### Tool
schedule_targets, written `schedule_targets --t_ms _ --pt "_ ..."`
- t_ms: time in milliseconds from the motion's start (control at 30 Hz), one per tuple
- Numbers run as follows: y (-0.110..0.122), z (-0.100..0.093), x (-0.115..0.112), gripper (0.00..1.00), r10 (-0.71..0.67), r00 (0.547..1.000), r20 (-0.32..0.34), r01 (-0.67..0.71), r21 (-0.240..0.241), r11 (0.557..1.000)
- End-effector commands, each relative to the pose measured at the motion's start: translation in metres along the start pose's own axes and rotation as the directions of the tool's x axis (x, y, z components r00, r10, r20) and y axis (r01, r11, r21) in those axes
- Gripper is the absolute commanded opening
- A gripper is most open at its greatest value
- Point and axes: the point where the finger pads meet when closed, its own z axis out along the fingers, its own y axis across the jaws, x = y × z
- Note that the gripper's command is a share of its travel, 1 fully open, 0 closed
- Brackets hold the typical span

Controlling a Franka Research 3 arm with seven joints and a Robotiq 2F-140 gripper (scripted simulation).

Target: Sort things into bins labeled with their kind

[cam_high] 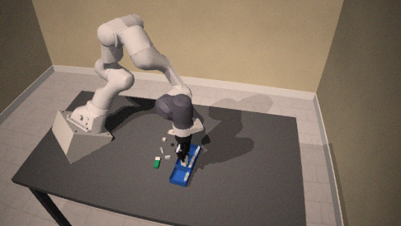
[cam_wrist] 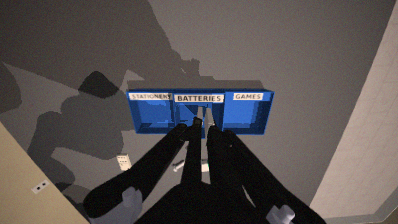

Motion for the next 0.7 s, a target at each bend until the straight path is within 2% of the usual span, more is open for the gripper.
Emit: schedule_targets --t_ms 0,433,667 --pt "-0.0001 0.0002 0.0013 0.05 0.005 1.000 -0.004 -0.005 0.001 1.000" --pt "-0.0001 0.0002 0.0013 0.05 0.005 1.000 -0.004 -0.005 0.001 1.000" --pt "-0.0001 -0.0065 0.0012 0.05 0.005 1.000 -0.004 -0.005 0.001 1.000"
